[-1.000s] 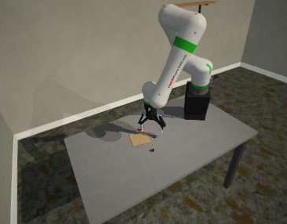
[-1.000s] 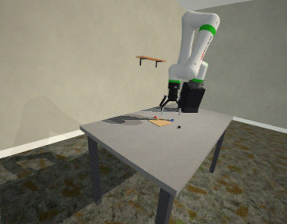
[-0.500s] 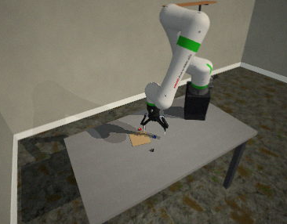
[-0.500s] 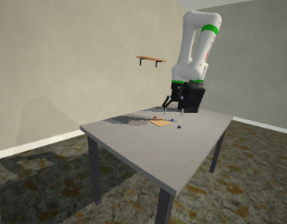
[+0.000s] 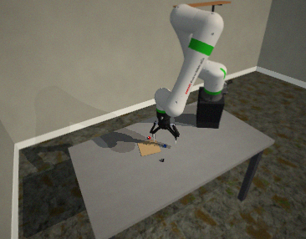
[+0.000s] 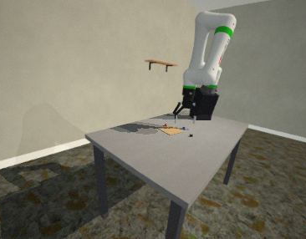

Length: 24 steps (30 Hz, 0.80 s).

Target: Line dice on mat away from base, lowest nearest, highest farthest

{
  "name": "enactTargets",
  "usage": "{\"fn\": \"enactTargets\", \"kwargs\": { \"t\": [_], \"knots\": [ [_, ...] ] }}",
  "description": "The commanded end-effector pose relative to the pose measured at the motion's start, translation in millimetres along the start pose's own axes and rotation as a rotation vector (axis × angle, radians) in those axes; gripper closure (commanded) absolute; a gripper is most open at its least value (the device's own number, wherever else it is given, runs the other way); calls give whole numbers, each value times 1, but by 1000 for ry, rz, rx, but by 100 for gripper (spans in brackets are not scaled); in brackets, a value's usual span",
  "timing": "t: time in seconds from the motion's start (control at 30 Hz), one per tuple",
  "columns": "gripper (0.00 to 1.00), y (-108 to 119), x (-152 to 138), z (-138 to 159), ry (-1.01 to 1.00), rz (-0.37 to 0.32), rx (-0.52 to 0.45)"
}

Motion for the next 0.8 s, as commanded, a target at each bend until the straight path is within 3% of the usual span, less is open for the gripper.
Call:
{"fn": "enactTargets", "kwargs": {
  "t": [0.0, 0.57, 0.77],
  "knots": [
    [0, 0, 0, 0, 0, 0, 0],
    [0, 0, 0, 1, 0, 0, 0],
    [0, 0, 1, 21, 0, 0, 0]
  ]
}}
Point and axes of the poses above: the point where the finger pads meet when closed, its own y axis back along the fingers, its own x axis across the jaws, z = x × y, the point moved 9 cm from there along y, back along the fingers, and after that the axes turned 4 degrees about y, right-handed, at the moved point
